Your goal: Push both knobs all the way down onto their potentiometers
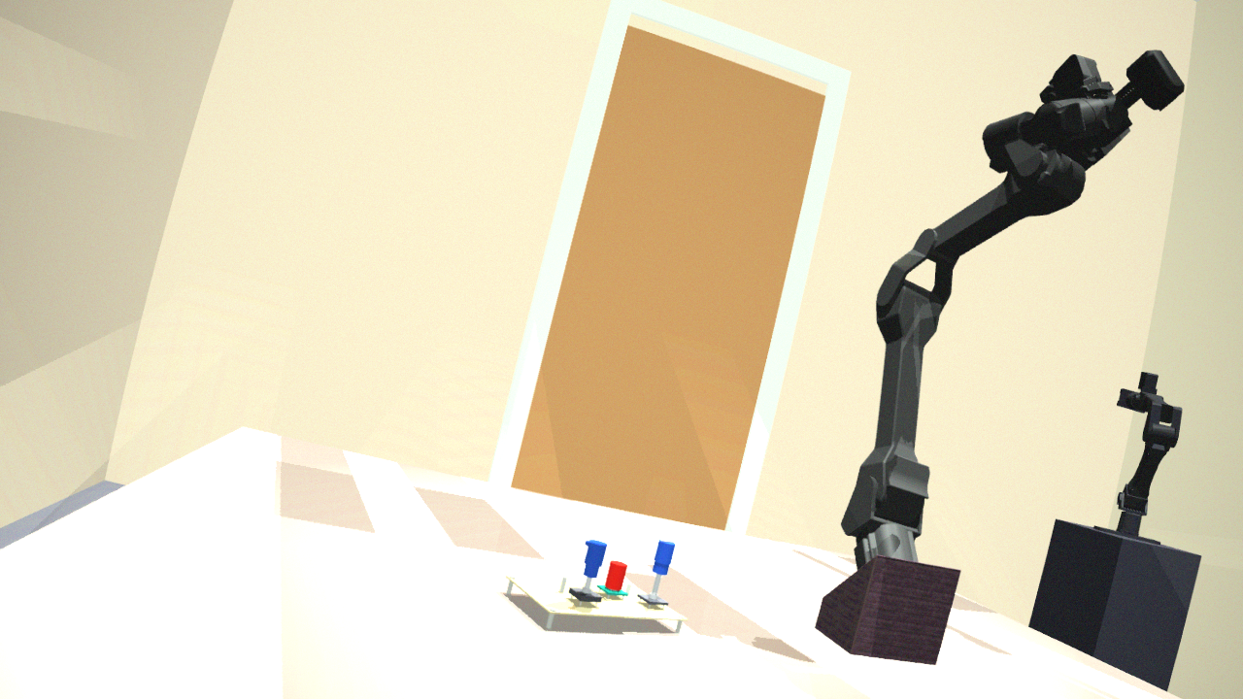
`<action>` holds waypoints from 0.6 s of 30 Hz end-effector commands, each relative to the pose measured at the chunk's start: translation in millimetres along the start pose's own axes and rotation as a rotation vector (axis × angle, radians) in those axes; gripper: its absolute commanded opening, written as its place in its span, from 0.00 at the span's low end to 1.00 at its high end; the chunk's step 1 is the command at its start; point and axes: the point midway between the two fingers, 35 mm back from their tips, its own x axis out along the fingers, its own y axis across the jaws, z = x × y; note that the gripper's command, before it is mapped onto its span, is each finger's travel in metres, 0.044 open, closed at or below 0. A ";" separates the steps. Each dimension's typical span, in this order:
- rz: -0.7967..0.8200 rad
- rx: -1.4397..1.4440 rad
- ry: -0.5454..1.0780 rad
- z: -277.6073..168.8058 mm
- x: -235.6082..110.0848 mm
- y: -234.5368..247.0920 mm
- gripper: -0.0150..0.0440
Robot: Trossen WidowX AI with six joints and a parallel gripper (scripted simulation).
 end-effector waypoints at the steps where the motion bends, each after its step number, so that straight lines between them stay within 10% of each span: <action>1: -0.002 0.001 -0.001 0.2 -0.4 -0.6 0.89; 15: -0.328 0.120 -0.112 20.7 -63.3 -78.1 0.26; 18: -0.415 0.154 -0.144 24.3 -83.0 -96.6 0.25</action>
